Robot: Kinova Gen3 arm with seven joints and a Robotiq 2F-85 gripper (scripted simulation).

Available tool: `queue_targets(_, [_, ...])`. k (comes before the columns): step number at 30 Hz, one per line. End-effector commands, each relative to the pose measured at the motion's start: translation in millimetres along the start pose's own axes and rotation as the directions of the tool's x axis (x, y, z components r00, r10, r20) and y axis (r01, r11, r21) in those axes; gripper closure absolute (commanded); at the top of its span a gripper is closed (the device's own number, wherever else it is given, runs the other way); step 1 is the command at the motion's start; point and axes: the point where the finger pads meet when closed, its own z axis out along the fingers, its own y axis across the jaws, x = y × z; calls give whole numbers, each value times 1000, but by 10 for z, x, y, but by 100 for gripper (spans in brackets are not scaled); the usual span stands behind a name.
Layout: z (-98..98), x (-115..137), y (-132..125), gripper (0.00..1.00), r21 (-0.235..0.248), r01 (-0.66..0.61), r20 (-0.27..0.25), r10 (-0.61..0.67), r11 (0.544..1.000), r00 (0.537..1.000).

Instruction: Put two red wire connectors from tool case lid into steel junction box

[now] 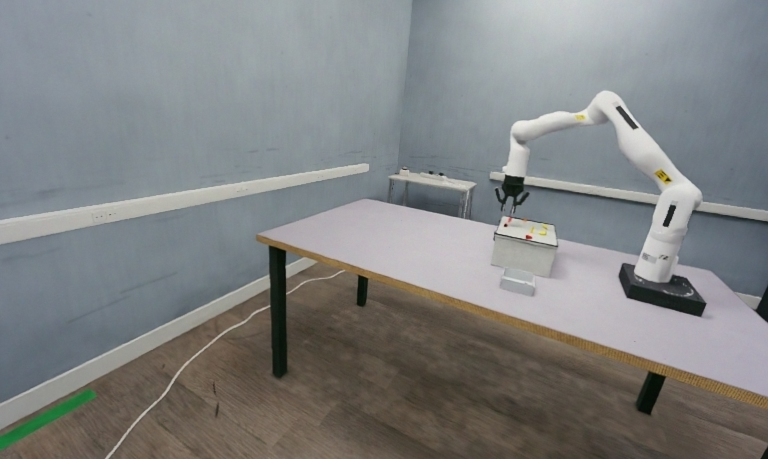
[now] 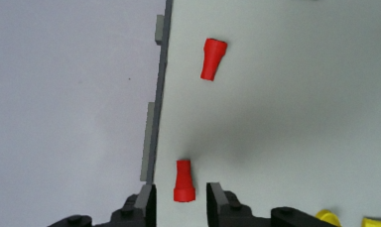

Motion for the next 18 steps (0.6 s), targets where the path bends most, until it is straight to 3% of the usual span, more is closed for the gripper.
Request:
queue_targets(1, [264, -18, 18, 63, -8, 4, 4, -3, 1000, 1000])
queue_targets(3, [344, -18, 19, 63, -8, 4, 4, -3, 1000, 1000])
queue_targets(18, [349, -18, 19, 63, -8, 4, 4, -4, 1000, 1000])
